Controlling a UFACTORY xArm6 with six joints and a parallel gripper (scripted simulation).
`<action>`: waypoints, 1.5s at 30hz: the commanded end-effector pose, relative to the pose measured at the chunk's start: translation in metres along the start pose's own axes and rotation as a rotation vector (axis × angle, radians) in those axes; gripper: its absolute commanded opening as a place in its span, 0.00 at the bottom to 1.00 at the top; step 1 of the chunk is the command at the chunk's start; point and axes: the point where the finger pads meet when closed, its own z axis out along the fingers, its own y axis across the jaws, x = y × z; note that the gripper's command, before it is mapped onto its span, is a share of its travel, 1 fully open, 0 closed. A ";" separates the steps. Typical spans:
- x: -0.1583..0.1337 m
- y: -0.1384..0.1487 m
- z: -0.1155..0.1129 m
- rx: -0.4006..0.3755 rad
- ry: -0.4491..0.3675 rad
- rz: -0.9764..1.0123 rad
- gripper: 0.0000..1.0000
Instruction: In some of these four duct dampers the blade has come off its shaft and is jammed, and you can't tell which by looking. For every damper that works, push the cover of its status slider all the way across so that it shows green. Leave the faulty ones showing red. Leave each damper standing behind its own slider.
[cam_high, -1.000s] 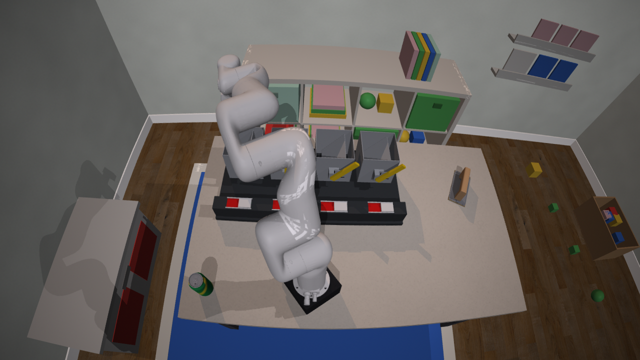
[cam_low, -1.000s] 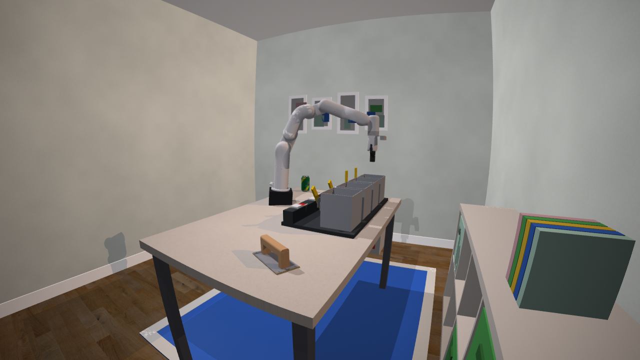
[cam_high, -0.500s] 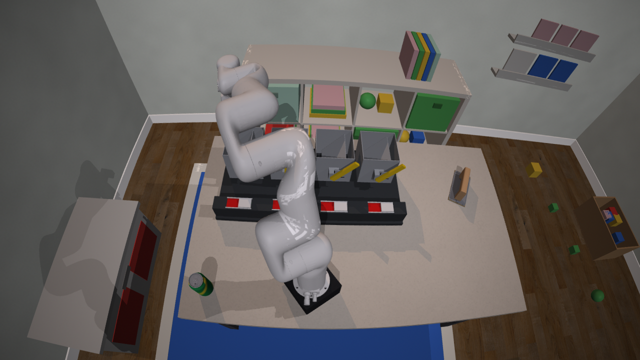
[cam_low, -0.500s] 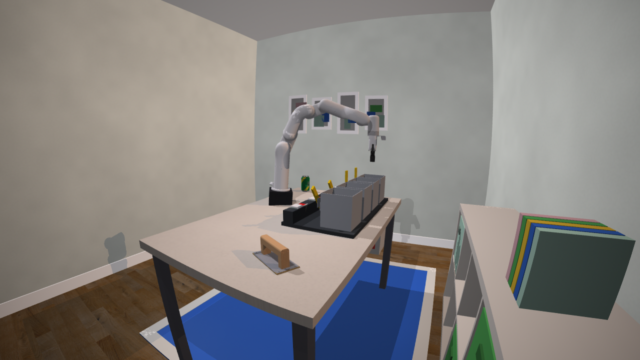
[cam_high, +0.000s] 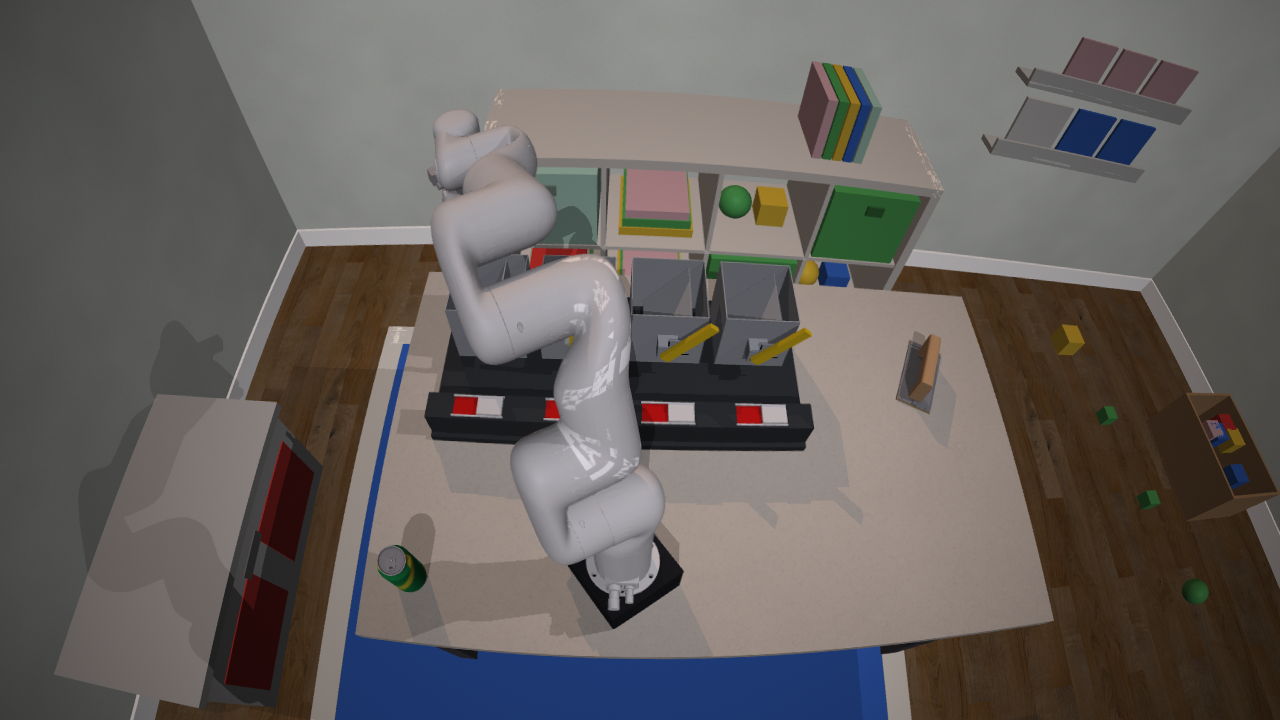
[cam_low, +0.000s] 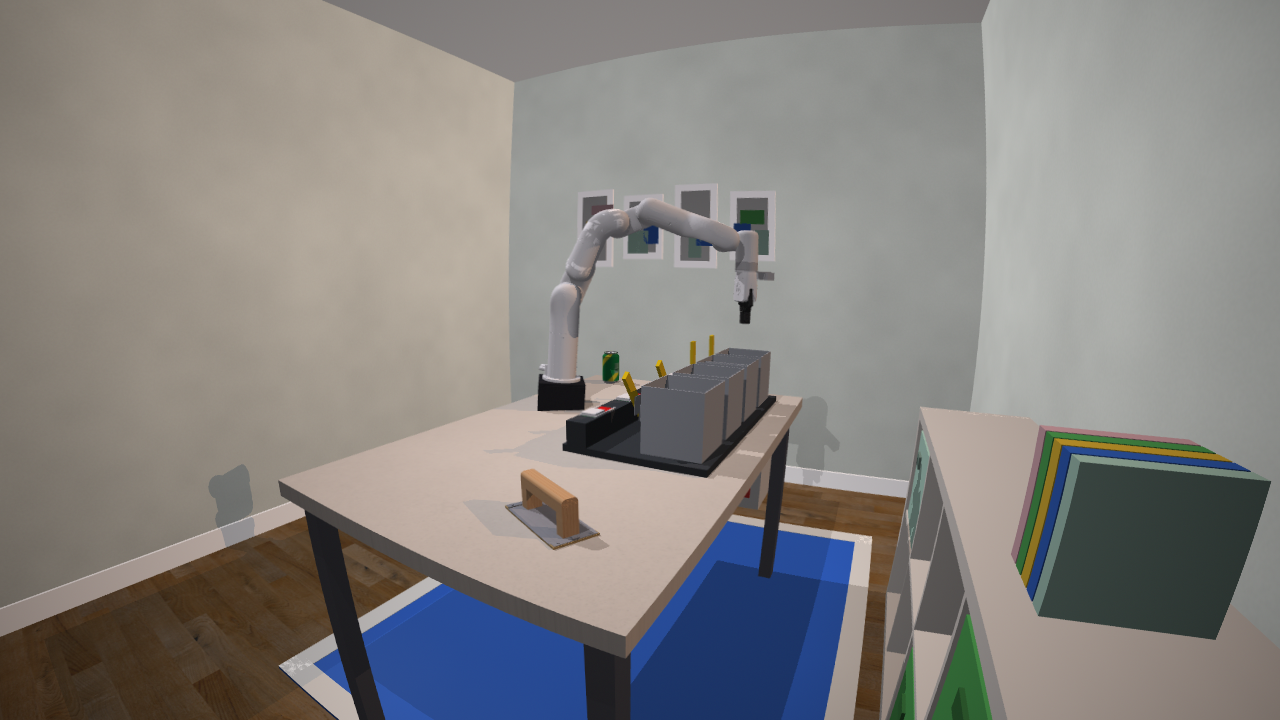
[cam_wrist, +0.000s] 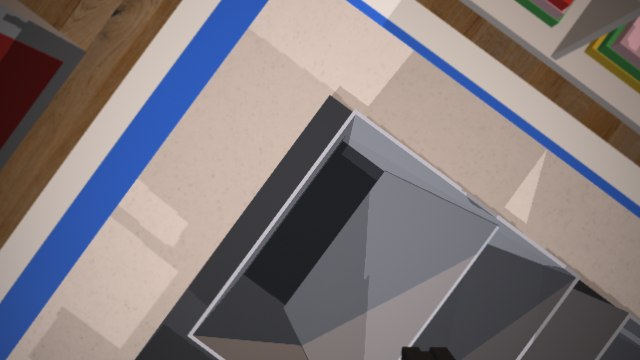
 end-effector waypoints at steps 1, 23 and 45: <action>0.001 0.000 -0.003 0.006 0.006 -0.167 0.00; 0.001 0.000 -0.003 0.004 0.008 -0.719 0.00; -0.022 0.054 -0.003 0.004 0.007 -0.948 0.00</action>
